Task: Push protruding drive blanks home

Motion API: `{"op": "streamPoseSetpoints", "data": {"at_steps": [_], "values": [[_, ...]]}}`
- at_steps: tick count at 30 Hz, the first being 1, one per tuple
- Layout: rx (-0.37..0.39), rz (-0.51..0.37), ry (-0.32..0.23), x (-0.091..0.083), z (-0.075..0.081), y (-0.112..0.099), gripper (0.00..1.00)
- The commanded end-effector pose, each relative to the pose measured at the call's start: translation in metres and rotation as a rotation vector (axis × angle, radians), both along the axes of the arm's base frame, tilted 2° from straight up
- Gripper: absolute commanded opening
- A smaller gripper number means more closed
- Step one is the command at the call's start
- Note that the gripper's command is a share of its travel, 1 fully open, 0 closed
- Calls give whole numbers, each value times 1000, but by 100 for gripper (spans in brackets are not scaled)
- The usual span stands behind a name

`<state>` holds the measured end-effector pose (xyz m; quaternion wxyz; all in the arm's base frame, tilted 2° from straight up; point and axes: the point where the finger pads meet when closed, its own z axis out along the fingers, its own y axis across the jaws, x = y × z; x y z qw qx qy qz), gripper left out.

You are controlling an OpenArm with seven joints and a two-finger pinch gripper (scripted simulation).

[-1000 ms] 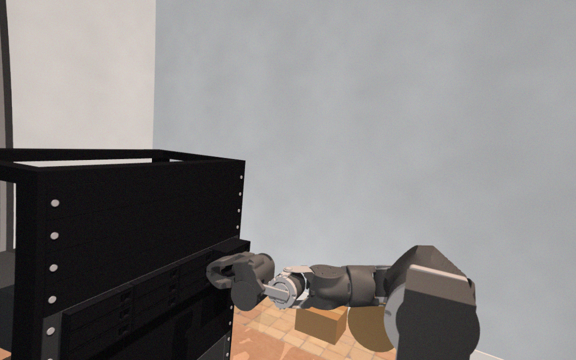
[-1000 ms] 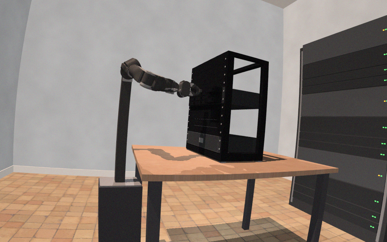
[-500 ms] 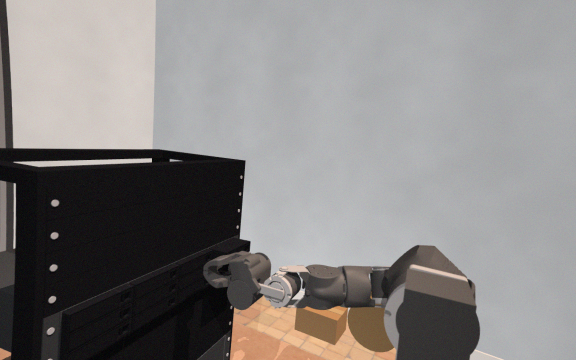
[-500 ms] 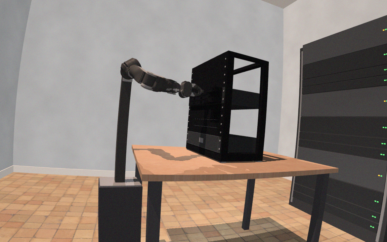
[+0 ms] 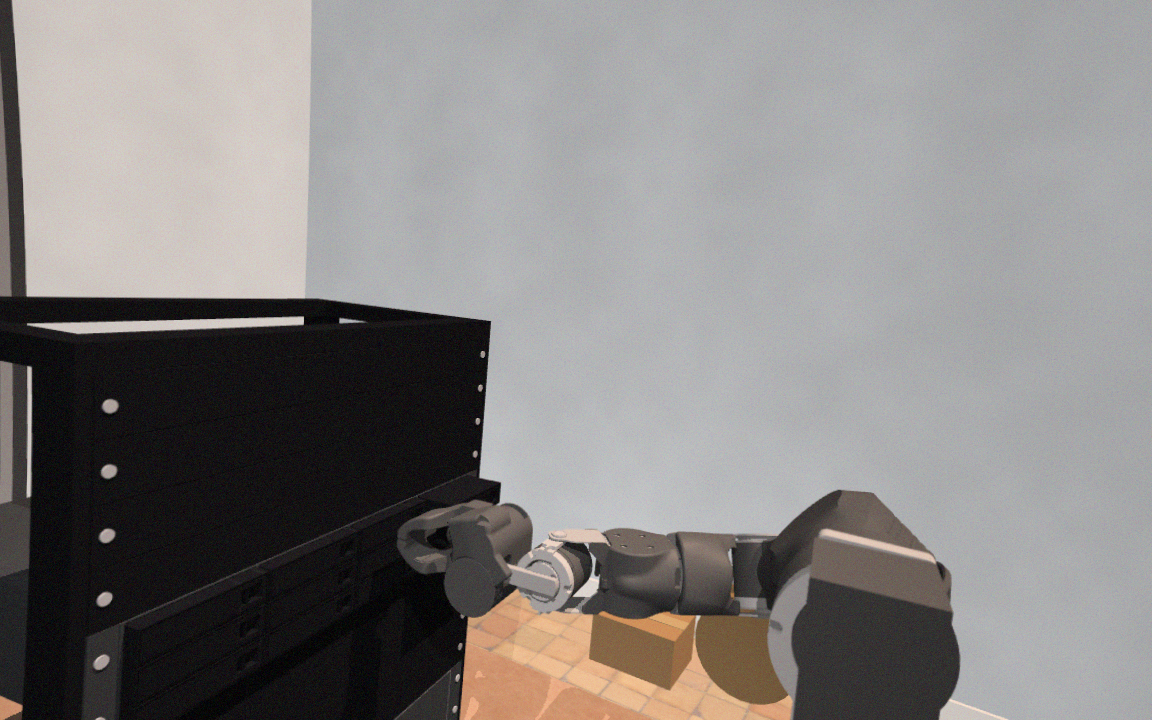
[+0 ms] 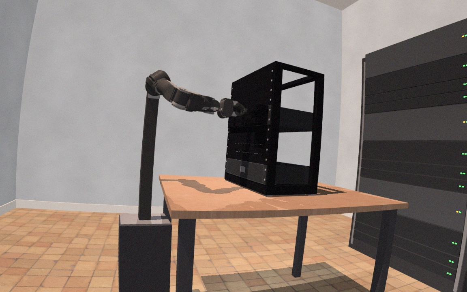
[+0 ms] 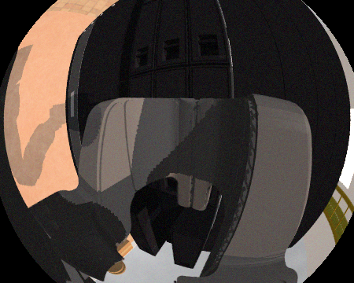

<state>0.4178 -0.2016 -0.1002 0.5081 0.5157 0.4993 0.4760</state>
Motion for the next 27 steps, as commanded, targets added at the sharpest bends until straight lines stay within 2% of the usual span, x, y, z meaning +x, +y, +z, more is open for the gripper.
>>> {"op": "streamPoseSetpoints", "data": {"at_steps": [1,11,27], "values": [[-1,6,3,0,0,2,0],[-1,5,5,10,-1,0,0],[-1,5,5,13,-1,0,0]]}}
